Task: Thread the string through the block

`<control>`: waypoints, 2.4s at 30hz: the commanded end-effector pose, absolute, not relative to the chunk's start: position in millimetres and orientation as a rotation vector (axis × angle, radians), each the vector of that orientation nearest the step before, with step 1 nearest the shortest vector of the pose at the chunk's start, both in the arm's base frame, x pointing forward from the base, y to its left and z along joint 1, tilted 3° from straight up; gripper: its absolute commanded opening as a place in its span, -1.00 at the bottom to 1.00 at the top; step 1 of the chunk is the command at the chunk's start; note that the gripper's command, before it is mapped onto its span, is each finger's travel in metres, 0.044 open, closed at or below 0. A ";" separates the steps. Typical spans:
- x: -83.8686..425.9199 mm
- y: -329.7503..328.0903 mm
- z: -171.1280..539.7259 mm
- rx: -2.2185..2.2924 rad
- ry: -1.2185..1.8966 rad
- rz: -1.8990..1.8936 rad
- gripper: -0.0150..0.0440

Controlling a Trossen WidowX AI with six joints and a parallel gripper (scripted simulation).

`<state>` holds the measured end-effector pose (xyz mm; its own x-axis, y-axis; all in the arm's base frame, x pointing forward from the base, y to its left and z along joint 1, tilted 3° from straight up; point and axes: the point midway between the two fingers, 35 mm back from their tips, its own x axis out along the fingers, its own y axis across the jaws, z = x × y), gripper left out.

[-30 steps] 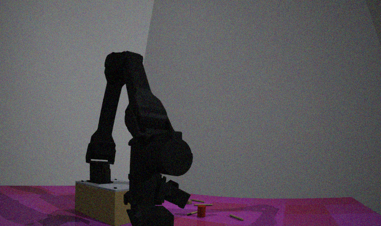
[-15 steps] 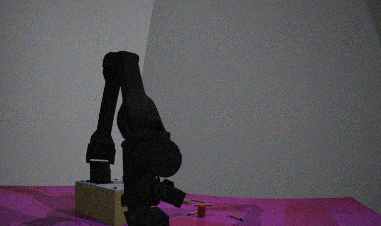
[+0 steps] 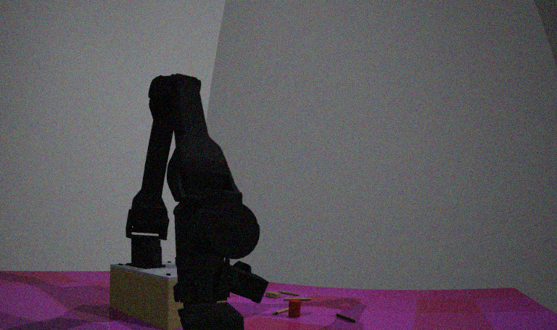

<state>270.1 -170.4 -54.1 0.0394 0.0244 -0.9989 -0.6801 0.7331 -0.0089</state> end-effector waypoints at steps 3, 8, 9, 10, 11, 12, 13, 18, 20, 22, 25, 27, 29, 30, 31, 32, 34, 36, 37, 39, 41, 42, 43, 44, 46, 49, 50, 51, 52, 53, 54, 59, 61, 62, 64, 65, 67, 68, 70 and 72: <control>263.9 -175.9 -52.2 -0.574 1.441 0.589 -0.49; 258.4 -181.0 -51.2 -0.573 1.442 0.591 -0.49; 257.3 -182.0 -51.0 -0.572 1.442 0.591 -0.49; 256.2 -183.1 -50.8 -0.572 1.443 0.592 -0.49; 255.2 -184.1 -50.6 -0.571 1.443 0.592 -0.49; 254.1 -185.2 -50.5 -0.571 1.443 0.592 -0.49; 253.0 -186.3 -50.3 -0.571 1.444 0.593 -0.49; 247.6 -191.5 -50.0 -0.570 1.445 0.594 -0.49; 245.4 -193.6 -49.9 -0.569 1.445 0.594 -0.49; 243.1 -195.6 -50.0 -0.569 1.446 0.595 -0.49; 239.8 -198.6 -50.0 -0.569 1.446 0.595 -0.49; 237.5 -200.6 -50.0 -0.568 1.447 0.594 -0.49; 235.3 -202.5 -50.1 -0.566 1.448 0.592 -0.49; 234.3 -203.5 -50.2 -0.563 1.449 0.590 -0.49; 233.2 -204.5 -50.1 -0.561 1.450 0.588 -0.49; 232.2 -205.5 -50.1 -0.559 1.451 0.585 -0.49; 230.1 -207.5 -50.0 -0.554 1.453 0.581 -0.49; 228.1 -209.4 -49.9 -0.549 1.455 0.576 -0.49; 227.0 -210.3 -49.9 -0.547 1.456 0.573 -0.49; 225.0 -212.1 -49.8 -0.543 1.458 0.569 -0.49; 223.0 -213.7 -49.9 -0.538 1.458 0.565 -0.49; 221.8 -214.6 -49.8 -0.535 1.459 0.562 -0.49; 220.7 -215.4 -49.8 -0.533 1.459 0.560 -0.49; 219.5 -216.2 -49.7 -0.530 1.460 0.557 -0.49; 217.3 -217.7 -49.6 -0.526 1.462 0.554 -0.49; 214.1 -220.1 -49.3 -0.522 1.463 0.551 -0.49; 212.9 -220.9 -49.2 -0.521 1.463 0.550 -0.49; 211.8 -221.8 -49.1 -0.520 1.463 0.550 -0.49; 210.7 -222.6 -49.0 -0.519 1.464 0.549 -0.49; 209.6 -223.4 -48.9 -0.518 1.464 0.548 -0.49; 208.5 -224.2 -48.8 -0.517 1.464 0.548 -0.49; 202.9 -228.4 -48.4 -0.512 1.466 0.545 -0.49; 200.8 -229.9 -48.2 -0.510 1.466 0.543 -0.49; 199.8 -230.5 -48.2 -0.508 1.466 0.541 -0.49; 199.5 -230.8 -47.4 -0.508 1.467 0.541 -0.49; 199.2 -231.1 -46.5 -0.508 1.467 0.542 -0.49; 198.4 -231.7 -45.9 -0.509 1.466 0.541 -0.49; 197.3 -232.5 -47.4 -0.510 1.465 0.539 -0.49; 193.0 -235.5 -52.9 -0.518 1.462 0.530 -0.49; 188.6 -238.4 -58.4 -0.526 1.459 0.522 -0.49</control>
